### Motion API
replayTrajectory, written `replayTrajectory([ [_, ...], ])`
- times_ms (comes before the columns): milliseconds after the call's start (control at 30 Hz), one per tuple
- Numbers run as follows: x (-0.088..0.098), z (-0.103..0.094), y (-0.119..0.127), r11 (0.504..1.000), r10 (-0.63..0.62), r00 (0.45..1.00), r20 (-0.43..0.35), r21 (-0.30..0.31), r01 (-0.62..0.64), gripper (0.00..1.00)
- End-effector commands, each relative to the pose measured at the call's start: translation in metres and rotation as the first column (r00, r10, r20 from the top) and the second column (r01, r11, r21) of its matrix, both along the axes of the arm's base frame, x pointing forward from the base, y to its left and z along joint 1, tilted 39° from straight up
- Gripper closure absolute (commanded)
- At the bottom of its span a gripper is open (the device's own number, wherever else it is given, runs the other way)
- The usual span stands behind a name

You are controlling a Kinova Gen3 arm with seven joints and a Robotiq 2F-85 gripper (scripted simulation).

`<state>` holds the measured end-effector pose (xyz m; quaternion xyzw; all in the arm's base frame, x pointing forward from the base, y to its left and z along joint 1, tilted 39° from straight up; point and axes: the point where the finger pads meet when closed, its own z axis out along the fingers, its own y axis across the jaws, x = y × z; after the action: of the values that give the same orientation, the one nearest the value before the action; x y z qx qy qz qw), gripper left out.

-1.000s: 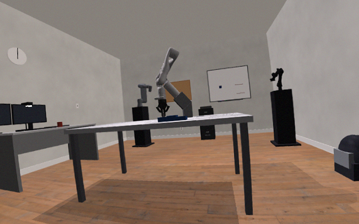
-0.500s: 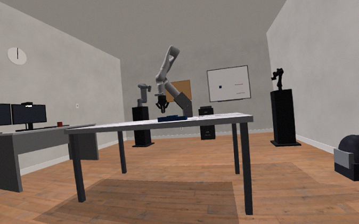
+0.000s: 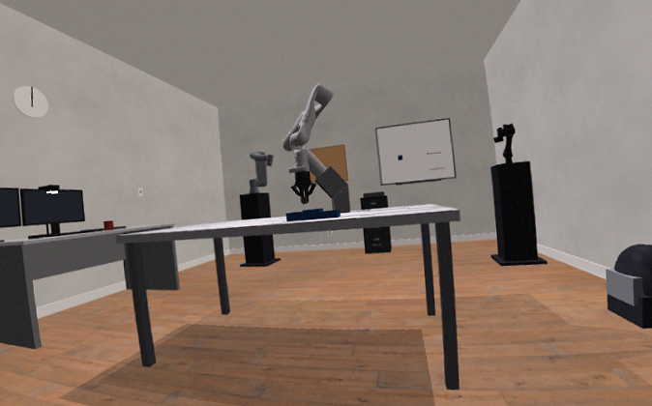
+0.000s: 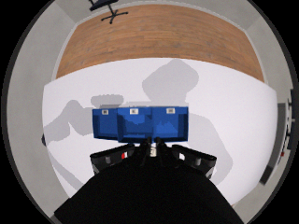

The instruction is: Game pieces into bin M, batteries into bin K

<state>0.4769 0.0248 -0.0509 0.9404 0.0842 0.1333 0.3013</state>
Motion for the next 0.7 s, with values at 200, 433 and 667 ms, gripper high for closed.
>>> replayTrajectory([
  [200,-0.005,-0.025,0.034,1.0,0.015,1.0,-0.012,-0.01,-0.015,0.91],
  [433,-0.005,-0.026,0.033,1.0,0.019,1.0,-0.015,-0.011,-0.019,0.91],
  [667,0.003,-0.036,0.026,1.0,0.022,1.0,-0.007,-0.009,-0.022,0.91],
])
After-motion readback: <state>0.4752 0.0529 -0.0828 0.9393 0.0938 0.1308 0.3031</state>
